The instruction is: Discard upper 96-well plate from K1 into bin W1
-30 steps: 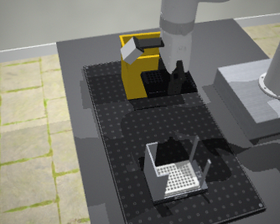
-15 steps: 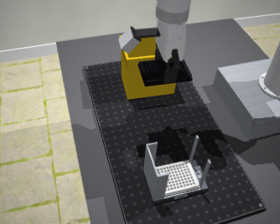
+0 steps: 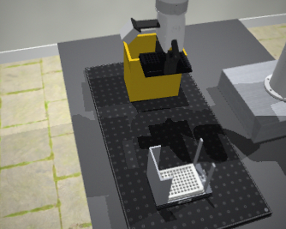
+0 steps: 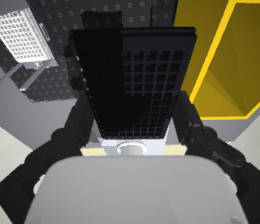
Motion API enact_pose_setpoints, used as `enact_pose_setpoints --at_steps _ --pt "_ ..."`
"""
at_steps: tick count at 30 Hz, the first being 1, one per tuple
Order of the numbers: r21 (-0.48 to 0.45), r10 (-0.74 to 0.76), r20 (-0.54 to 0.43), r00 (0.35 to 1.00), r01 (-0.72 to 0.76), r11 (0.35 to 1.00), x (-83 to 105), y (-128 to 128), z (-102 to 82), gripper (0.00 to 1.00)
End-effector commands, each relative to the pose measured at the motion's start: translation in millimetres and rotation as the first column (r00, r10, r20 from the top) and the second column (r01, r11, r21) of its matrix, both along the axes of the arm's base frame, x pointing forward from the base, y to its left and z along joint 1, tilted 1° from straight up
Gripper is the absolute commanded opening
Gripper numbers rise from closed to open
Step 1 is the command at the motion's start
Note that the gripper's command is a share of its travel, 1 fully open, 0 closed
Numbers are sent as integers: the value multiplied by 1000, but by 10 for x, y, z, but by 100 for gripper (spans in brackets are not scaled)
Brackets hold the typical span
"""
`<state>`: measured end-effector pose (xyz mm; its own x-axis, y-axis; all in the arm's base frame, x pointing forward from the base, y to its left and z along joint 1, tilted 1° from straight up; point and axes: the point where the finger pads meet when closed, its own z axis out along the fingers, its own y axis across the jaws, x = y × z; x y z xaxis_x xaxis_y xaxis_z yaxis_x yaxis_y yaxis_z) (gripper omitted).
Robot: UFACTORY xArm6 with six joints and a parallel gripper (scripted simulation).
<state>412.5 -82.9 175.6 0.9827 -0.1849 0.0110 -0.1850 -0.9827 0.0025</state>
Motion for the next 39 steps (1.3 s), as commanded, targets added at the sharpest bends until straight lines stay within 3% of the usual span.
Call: enact_pose_setpoints --at_steps 1,39 --pt "0 0 4 1000 0 1000 -20 -134 11 0" --pt "-1 0 4 1000 0 1000 -286 -1170 -34 0"
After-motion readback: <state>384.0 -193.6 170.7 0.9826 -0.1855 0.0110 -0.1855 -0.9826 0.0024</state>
